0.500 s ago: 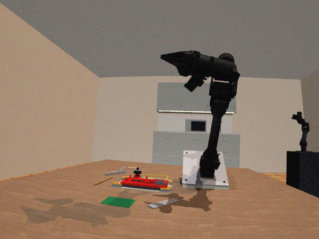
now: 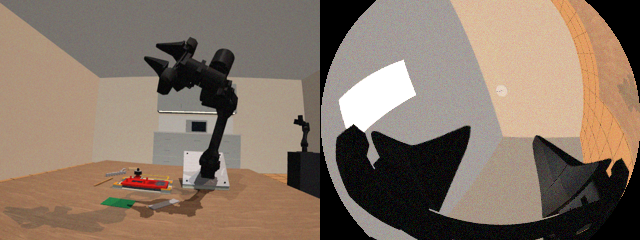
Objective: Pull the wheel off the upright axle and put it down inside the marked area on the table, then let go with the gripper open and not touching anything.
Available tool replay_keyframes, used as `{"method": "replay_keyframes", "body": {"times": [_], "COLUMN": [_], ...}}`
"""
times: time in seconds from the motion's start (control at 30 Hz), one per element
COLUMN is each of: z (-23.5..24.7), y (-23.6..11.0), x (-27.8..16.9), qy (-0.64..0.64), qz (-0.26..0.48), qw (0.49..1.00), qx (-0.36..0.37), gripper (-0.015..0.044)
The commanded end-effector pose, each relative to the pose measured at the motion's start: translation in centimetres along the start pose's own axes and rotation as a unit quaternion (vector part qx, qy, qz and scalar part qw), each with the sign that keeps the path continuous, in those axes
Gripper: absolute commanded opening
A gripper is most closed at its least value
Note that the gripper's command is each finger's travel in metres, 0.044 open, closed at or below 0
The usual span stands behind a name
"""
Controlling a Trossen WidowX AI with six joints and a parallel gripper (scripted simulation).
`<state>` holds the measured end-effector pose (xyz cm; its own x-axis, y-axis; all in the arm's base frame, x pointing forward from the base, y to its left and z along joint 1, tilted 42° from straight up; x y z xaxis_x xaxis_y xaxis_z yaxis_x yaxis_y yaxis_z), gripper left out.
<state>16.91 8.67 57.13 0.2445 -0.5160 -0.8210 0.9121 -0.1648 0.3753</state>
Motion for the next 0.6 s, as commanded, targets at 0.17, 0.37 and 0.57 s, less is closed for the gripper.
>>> {"method": "replay_keyframes", "body": {"times": [0.17,0.37,0.57], "z": [-7.2,-11.8,-16.1], "y": [3.4,6.2,9.2], "x": [-0.7,1.4,5.0], "qy": [-0.236,-0.355,-0.463], "qz": [0.051,0.055,0.053], "qw": [0.97,0.932,0.879], "qx": [-0.017,-0.046,-0.096], "gripper": [0.03,0.03,0.03]}}
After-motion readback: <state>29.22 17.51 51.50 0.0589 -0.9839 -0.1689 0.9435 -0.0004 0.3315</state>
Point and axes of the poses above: the point midway between the two fingers, 35 mm back from their tips, its own y axis out along the fingers, its own z axis across the jaws, x = y × z, the point moved 1 cm from there along -y, back along the fingers, and after that the axes turned 8 degrees about -y, right-handed, at the moved point
